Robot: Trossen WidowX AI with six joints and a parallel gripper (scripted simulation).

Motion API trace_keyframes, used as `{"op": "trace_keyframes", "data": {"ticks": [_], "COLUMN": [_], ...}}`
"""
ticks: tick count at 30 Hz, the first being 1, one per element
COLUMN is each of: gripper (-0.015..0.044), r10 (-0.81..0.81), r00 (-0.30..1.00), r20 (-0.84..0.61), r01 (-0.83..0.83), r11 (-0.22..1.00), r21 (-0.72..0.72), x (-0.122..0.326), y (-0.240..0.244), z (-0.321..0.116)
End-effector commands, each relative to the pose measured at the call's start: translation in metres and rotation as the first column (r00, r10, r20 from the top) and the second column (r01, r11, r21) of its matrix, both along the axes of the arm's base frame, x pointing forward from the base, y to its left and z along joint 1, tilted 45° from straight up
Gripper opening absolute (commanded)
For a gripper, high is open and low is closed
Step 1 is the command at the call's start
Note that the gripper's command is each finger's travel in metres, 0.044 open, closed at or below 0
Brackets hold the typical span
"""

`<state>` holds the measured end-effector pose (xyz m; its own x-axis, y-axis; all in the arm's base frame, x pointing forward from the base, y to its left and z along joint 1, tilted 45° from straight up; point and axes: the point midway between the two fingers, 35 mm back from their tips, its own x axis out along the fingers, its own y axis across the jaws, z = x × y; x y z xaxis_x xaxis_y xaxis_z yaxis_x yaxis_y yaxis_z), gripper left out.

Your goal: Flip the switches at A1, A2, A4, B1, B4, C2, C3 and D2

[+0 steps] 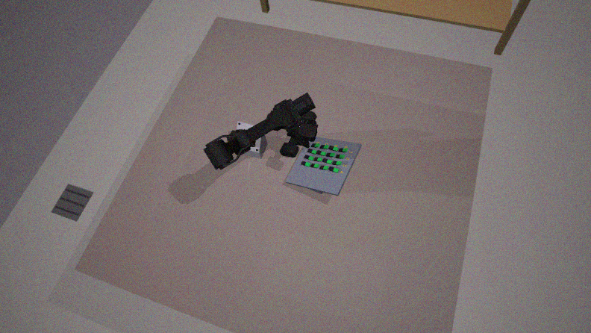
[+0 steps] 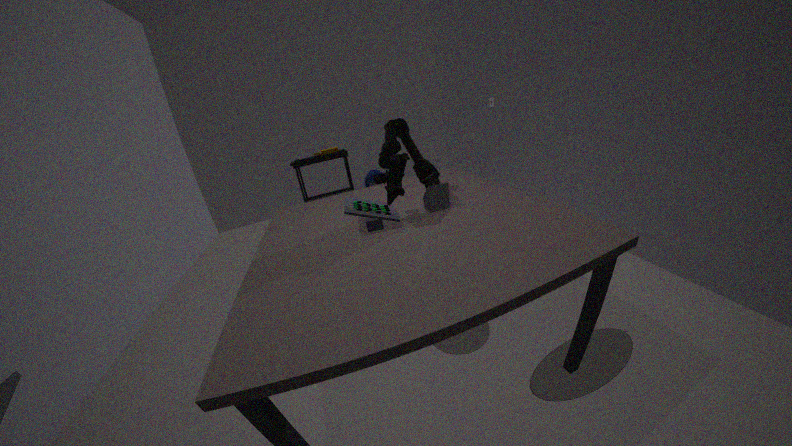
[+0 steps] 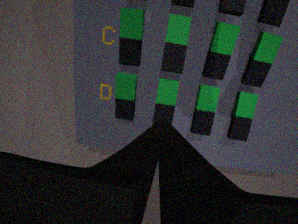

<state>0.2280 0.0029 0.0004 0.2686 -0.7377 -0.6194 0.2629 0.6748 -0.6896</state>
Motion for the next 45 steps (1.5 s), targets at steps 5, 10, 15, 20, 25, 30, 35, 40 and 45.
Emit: {"op": "trace_keyframes", "data": {"ticks": [5, 10, 15, 20, 25, 30, 35, 40, 45], "gripper": [0.0000, 0.0000, 0.0000, 0.0000, 0.0000, 0.0000, 0.0000, 0.0000, 0.0000], "r10": [0.002, 0.002, 0.002, 0.002, 0.002, 0.002, 0.002, 0.002, 0.002], "r00": [1.000, 1.000, 1.000, 1.000, 1.000, 1.000, 1.000, 1.000, 1.000], "r20": [-0.009, -0.009, -0.009, -0.009, -0.009, -0.009, -0.009, -0.009, -0.009], "r01": [-0.002, -0.002, -0.002, -0.002, -0.002, -0.002, -0.002, -0.002, -0.002], "r11": [1.000, 1.000, 1.000, 1.000, 1.000, 1.000, 1.000, 1.000, 1.000], "r21": [-0.008, -0.008, -0.008, -0.008, -0.008, -0.008, -0.008, -0.008, -0.008], "x": [0.000, 0.002, 0.003, 0.003, 0.003, 0.003, 0.003, 0.003, 0.003], "y": [-0.007, -0.013, -0.014, -0.014, -0.014, -0.014, -0.015, -0.015, -0.016], "z": [-0.006, -0.011, -0.012, -0.012, -0.012, -0.012, -0.012, -0.013, -0.013]}}
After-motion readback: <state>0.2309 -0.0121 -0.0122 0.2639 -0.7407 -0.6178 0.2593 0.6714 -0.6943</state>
